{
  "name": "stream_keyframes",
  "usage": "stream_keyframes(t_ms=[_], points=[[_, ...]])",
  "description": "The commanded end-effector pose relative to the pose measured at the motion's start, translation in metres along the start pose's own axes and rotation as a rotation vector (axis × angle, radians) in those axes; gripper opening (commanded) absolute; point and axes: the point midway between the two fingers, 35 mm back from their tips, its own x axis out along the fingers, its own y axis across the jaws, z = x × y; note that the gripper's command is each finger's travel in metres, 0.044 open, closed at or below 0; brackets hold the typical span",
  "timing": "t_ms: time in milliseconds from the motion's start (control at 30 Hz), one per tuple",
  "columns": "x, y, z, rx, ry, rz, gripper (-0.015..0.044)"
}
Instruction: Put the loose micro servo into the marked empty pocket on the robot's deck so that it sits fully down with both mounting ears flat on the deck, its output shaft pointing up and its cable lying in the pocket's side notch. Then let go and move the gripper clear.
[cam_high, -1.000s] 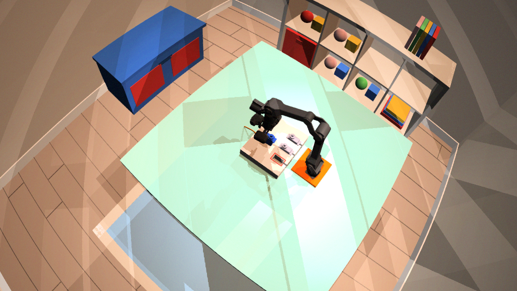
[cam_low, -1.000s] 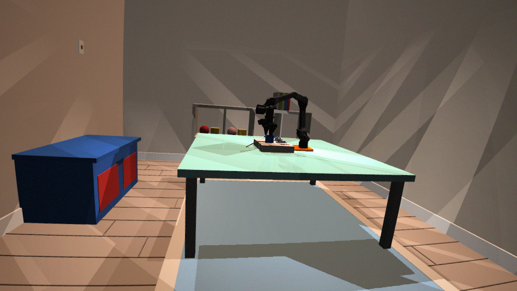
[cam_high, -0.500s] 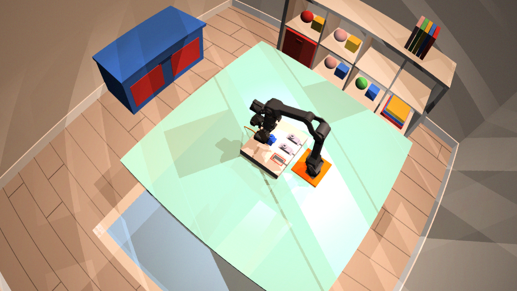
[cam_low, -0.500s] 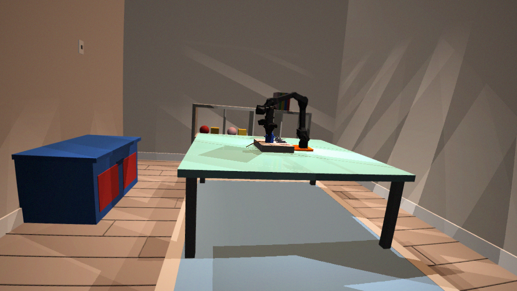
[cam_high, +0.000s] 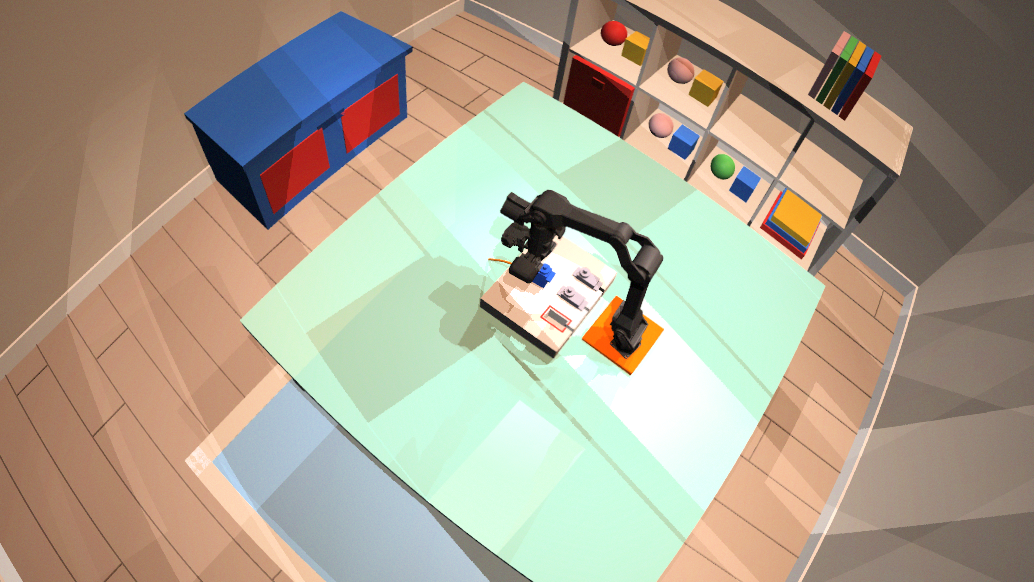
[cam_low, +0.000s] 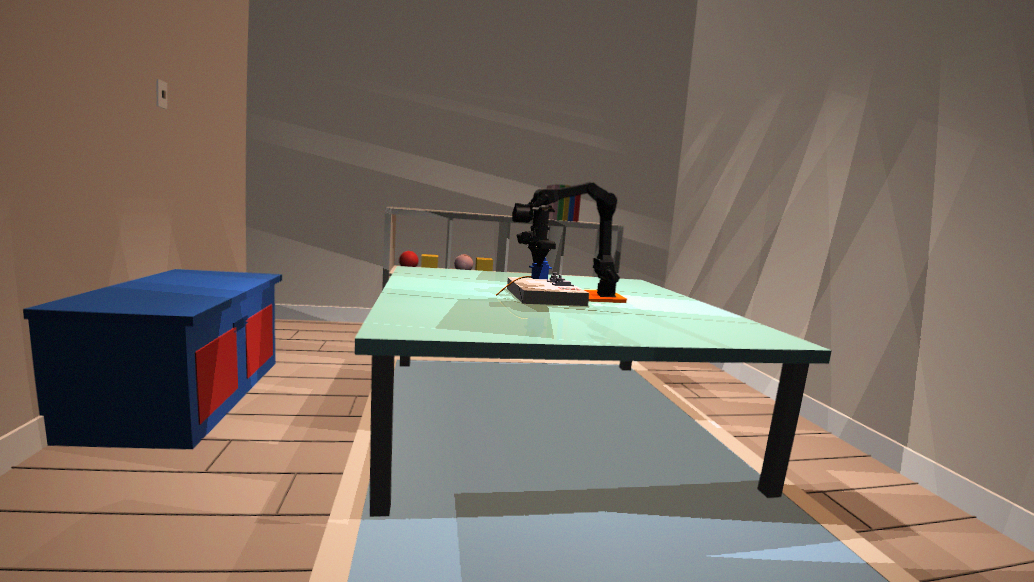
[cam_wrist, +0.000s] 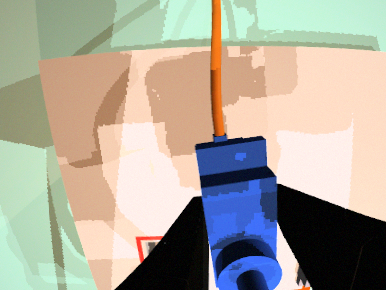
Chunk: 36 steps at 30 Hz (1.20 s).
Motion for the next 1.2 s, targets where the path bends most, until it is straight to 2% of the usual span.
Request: stream_keyframes(t_ms=[0, 367, 833, 1167], points=[[-0.005, 0.0, 0.0, 0.004, -0.003, 0.0, 0.0], [-0.005, 0.013, -0.019, 0.004, -0.001, 0.001, 0.0], [-0.005, 0.052, -0.015, -0.002, -0.002, 0.004, 0.0], [-0.005, 0.052, -0.015, -0.289, -0.002, 0.003, 0.0]])
